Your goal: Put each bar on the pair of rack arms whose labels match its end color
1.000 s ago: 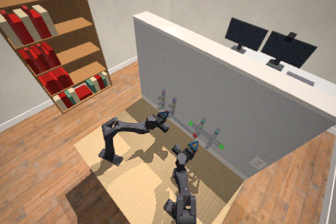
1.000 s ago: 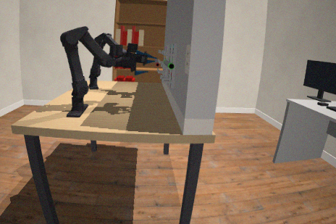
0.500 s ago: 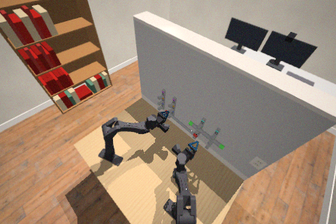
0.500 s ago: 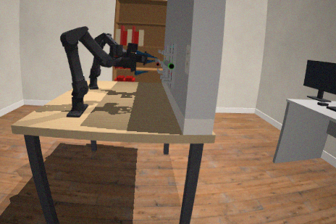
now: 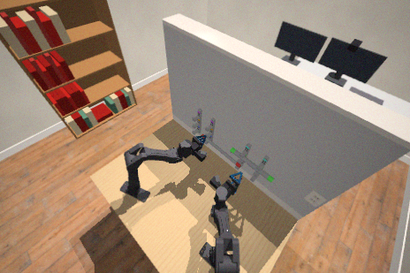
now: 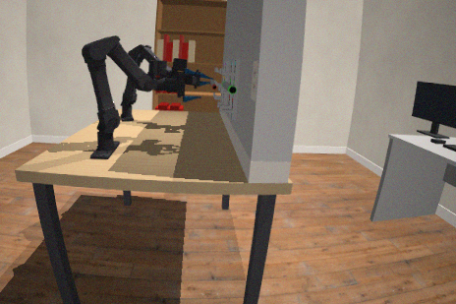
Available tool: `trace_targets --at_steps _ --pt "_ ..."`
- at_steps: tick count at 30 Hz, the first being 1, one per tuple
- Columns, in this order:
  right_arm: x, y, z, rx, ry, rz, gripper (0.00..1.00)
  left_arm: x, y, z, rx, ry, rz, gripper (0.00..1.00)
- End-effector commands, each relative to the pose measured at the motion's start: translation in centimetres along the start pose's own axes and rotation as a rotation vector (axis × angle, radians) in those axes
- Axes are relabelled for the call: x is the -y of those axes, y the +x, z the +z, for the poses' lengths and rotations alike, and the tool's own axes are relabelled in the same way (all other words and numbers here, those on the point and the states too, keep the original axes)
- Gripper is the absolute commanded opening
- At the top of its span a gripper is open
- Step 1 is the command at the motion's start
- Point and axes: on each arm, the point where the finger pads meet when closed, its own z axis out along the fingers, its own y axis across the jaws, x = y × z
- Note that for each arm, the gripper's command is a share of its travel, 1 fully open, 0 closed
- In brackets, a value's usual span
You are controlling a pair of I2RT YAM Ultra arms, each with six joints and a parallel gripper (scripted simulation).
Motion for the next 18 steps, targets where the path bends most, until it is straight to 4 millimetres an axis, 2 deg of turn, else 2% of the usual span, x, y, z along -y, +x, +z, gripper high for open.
trace_targets --at_steps 1,18 --pt "0.70 0.06 -0.48 0.003 0.012 0.015 1.00 -2.93 -0.41 -0.01 0.001 -0.072 -0.048 0.00" --pt "0.70 0.06 -0.48 0.003 0.012 0.015 1.00 -2.71 -0.46 -0.05 0.001 -0.072 -0.048 0.00"
